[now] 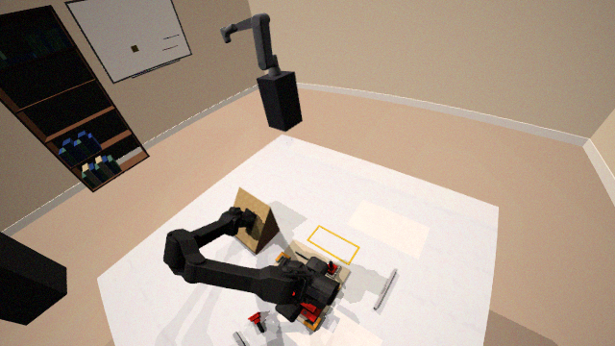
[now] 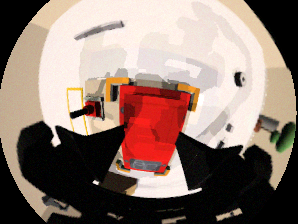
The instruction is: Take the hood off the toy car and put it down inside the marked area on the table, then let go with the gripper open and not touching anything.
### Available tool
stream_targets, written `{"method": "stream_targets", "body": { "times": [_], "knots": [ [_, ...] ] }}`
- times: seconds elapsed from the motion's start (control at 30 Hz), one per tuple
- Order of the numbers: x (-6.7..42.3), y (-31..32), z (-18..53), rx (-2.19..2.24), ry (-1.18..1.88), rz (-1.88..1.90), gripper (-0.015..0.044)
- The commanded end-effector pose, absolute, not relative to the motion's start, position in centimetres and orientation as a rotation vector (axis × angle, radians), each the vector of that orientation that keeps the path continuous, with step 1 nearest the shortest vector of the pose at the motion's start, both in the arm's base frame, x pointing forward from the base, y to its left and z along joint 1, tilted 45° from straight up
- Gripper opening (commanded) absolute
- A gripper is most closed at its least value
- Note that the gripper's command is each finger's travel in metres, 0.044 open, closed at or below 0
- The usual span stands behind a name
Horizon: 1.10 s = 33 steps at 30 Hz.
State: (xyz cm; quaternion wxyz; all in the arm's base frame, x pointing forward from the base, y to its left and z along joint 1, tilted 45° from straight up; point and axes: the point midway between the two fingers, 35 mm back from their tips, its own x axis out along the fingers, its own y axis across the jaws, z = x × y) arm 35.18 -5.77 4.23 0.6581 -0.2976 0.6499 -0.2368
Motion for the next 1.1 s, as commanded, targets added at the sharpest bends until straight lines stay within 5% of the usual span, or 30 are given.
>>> {"method": "stream_targets", "body": {
  "times": [0.0,0.07,0.43,1.07],
  "knots": [
    [35.2,-5.8,4.3,-0.675,1.470,-0.538,0.0288],
    [35.2,-5.8,4.3,-0.675,1.470,-0.538,0.0275],
    [35.2,-5.4,4.6,-0.674,1.471,-0.537,0.0000],
    [35.1,-4.5,5.5,-0.674,1.471,-0.536,0.0000]
  ]
}}
